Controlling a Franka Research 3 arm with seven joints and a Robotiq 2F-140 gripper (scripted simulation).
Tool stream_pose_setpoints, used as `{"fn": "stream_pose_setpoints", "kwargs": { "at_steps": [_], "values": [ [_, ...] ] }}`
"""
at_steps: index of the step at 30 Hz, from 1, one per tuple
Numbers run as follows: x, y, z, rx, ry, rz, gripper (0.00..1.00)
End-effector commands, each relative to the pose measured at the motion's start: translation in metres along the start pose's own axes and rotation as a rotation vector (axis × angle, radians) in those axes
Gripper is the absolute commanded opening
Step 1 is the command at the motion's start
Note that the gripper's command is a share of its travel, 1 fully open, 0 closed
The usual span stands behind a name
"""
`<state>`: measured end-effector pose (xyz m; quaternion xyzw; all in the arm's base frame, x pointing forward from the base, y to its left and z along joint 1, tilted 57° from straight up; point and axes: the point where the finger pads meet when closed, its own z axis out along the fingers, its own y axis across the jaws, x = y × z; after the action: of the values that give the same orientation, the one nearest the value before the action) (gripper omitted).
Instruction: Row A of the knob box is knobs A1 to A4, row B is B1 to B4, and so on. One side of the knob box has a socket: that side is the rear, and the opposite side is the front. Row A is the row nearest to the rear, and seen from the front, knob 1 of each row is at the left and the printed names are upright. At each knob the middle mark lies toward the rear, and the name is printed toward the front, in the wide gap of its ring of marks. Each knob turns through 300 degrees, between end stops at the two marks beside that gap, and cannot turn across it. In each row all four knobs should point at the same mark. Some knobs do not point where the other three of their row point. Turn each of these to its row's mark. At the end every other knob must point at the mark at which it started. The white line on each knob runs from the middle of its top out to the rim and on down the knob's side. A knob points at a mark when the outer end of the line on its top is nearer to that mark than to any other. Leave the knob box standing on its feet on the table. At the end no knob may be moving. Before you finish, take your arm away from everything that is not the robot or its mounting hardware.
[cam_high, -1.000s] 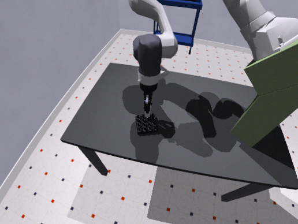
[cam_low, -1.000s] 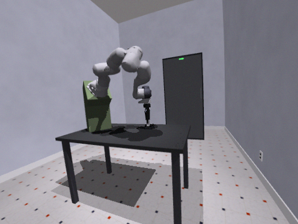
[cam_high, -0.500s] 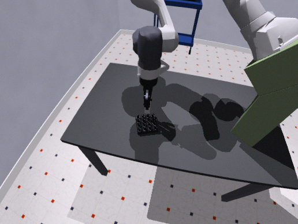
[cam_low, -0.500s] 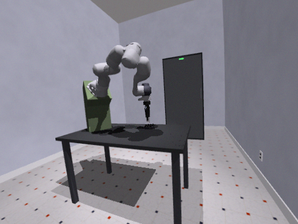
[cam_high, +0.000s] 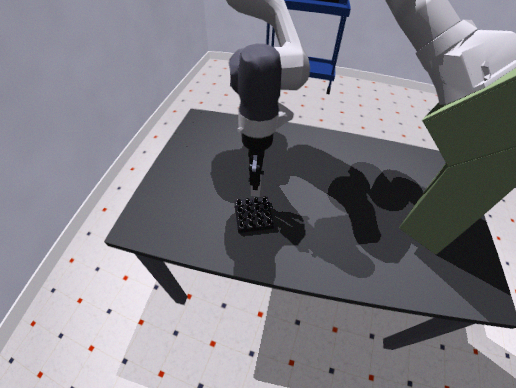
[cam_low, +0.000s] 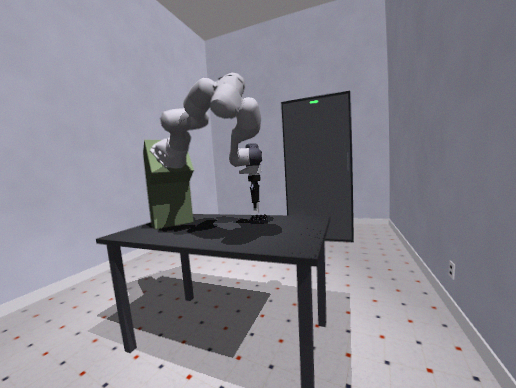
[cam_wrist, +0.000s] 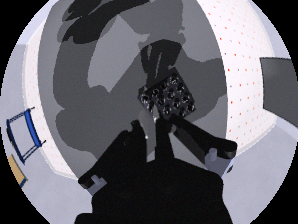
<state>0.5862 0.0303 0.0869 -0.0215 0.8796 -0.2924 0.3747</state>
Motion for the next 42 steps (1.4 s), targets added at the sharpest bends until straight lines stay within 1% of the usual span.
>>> {"fn": "stream_pose_setpoints", "kwargs": {
  "at_steps": [1, 4, 6, 11, 21, 23, 24, 38, 40, 42],
  "values": [
    [0.000, 0.002, -0.002, -0.005, 0.001, 0.005, 0.12],
    [-0.003, 0.002, -0.004, -0.008, 0.002, 0.048, 0.12],
    [-0.003, 0.002, -0.004, -0.008, 0.002, 0.048, 0.12],
    [-0.015, 0.001, -0.012, -0.021, 0.004, 0.215, 0.12],
    [-0.027, 0.000, -0.021, -0.033, 0.006, 0.388, 0.12],
    [-0.027, 0.000, -0.021, -0.033, 0.006, 0.388, 0.12],
    [-0.031, 0.000, -0.023, -0.036, 0.007, 0.432, 0.12],
    [-0.048, -0.003, -0.035, -0.053, 0.010, 0.661, 0.12],
    [-0.048, -0.003, -0.035, -0.053, 0.010, 0.661, 0.12],
    [-0.052, -0.003, -0.038, -0.057, 0.011, 0.720, 0.12]
  ]
}}
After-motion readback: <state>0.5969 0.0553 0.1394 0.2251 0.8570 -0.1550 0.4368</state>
